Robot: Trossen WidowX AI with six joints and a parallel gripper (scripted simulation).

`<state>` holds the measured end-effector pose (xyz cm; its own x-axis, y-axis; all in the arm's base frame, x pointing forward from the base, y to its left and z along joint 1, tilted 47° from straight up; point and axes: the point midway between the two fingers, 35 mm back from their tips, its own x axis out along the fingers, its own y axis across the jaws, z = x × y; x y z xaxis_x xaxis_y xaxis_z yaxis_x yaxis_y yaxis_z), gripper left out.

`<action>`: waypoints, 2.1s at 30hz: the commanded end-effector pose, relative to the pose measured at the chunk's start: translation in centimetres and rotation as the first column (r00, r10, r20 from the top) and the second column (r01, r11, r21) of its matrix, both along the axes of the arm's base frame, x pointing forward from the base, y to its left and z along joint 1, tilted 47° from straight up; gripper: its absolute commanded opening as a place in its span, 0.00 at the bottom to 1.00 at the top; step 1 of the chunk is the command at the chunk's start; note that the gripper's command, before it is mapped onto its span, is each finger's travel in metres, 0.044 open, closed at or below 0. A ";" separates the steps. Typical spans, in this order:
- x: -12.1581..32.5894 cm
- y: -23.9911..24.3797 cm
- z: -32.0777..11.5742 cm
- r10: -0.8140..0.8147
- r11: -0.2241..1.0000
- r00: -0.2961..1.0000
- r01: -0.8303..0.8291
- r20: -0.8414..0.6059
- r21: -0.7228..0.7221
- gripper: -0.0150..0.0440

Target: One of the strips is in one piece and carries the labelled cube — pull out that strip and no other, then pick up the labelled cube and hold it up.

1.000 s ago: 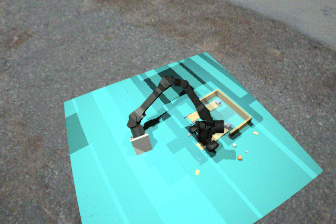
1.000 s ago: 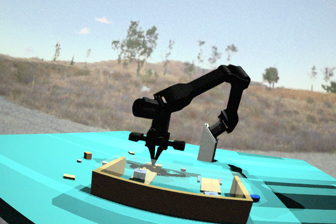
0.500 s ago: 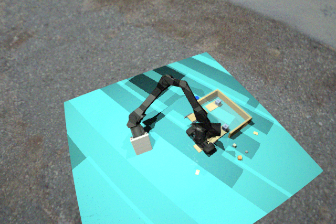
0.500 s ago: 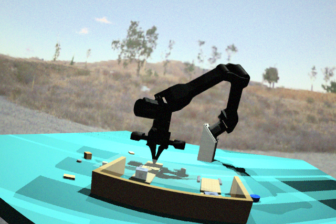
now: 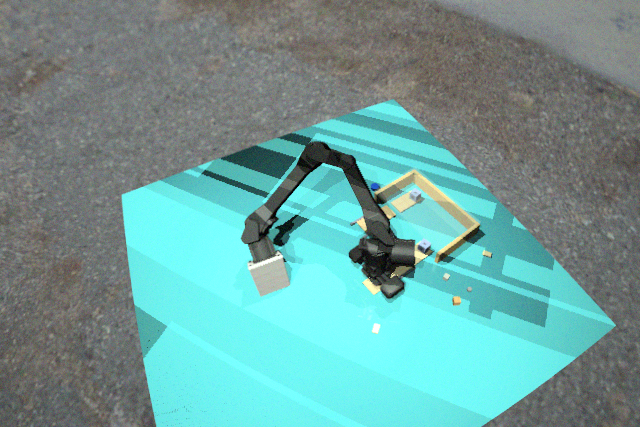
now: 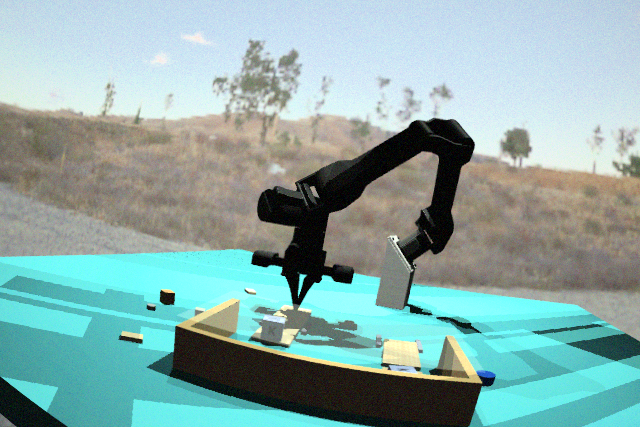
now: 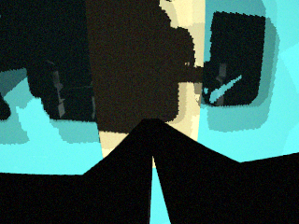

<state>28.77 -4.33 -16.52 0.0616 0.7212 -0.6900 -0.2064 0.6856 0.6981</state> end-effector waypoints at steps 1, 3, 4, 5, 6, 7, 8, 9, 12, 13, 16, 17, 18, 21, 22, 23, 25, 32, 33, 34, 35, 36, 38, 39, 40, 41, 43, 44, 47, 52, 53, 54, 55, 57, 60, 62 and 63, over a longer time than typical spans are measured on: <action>-1.4 0.5 -0.3 0.013 1.000 1.000 -0.013 -0.025 0.004 0.25; -1.7 0.5 -0.4 0.013 1.000 1.000 -0.013 -0.025 0.004 0.25; -1.9 0.5 -0.4 0.013 1.000 1.000 -0.013 -0.025 0.004 0.25; -2.0 0.5 -0.4 0.013 1.000 1.000 -0.013 -0.025 0.004 0.25; -2.2 0.4 -0.5 0.013 1.000 1.000 -0.013 -0.025 0.004 0.25; -2.3 0.4 -0.5 0.013 1.000 1.000 -0.013 -0.025 0.004 0.25; -2.5 0.4 -0.5 0.013 1.000 1.000 -0.013 -0.025 0.004 0.25; -2.7 0.4 -0.5 0.013 1.000 1.000 -0.013 -0.025 0.004 0.25; -3.1 0.3 -0.6 0.013 1.000 1.000 -0.013 -0.025 0.003 0.25; -3.3 0.3 -0.7 0.013 1.000 1.000 -0.013 -0.025 0.003 0.25; -3.8 0.3 -0.7 0.013 1.000 1.000 -0.013 -0.025 0.003 0.25; -3.9 0.2 -0.8 0.013 1.000 1.000 -0.013 -0.026 0.003 0.25; -4.1 0.2 -0.8 0.013 1.000 1.000 -0.013 -0.026 0.003 0.25; -4.5 0.2 -0.9 0.013 1.000 1.000 -0.013 -0.026 0.003 0.25; -4.7 0.2 -0.9 0.013 1.000 1.000 -0.013 -0.026 0.003 0.25; -4.8 0.1 -0.9 0.013 1.000 1.000 -0.013 -0.026 0.003 0.25; -5.2 0.1 -1.0 0.013 1.000 1.000 -0.013 -0.026 0.003 0.25; -5.8 0.0 -1.1 0.013 1.000 1.000 -0.013 -0.026 0.003 0.25; -5.8 0.0 -1.1 0.013 1.000 1.000 -0.013 -0.026 0.003 0.25; -5.8 0.0 -1.1 0.013 1.000 1.000 -0.013 -0.026 0.003 0.25; -5.8 0.0 -1.1 0.013 1.000 1.000 -0.013 -0.026 0.003 0.25; -5.8 0.0 -1.1 0.013 1.000 1.000 -0.013 -0.026 0.003 0.25; -5.8 0.0 -1.1 0.013 1.000 1.000 -0.013 -0.026 0.003 0.25; -5.8 0.0 -1.1 0.013 1.000 1.000 -0.013 -0.026 0.003 0.25; -5.8 0.0 -1.1 0.013 1.000 1.000 -0.013 -0.026 0.003 0.25; -5.8 0.0 -1.1 0.013 1.000 1.000 -0.013 -0.026 0.003 0.25; -5.8 0.0 -1.1 0.013 1.000 1.000 -0.013 -0.026 0.003 0.25; -5.8 0.0 -1.1 0.013 1.000 1.000 -0.013 -0.026 0.003 0.25; -5.8 0.0 -1.1 0.013 1.000 1.000 -0.013 -0.026 0.003 0.25; -5.8 0.0 -1.1 0.013 1.000 1.000 -0.013 -0.026 0.003 0.25; -5.8 0.0 -1.1 0.013 1.000 1.000 -0.013 -0.026 0.003 0.25; -5.8 0.0 -1.1 0.013 1.000 1.000 -0.013 -0.026 0.003 0.25; -5.8 0.0 -1.1 0.013 1.000 1.000 -0.013 -0.026 0.003 0.25; -5.8 0.0 -1.1 0.013 1.000 1.000 -0.013 -0.026 0.003 0.25; -5.8 0.0 -1.1 0.013 1.000 1.000 -0.013 -0.026 0.003 0.25; -5.0 -0.7 -0.8 0.002 1.000 1.000 -0.002 -0.004 -0.005 0.25; -4.9 -1.2 -0.3 0.003 1.000 1.000 -0.003 -0.008 -0.005 0.25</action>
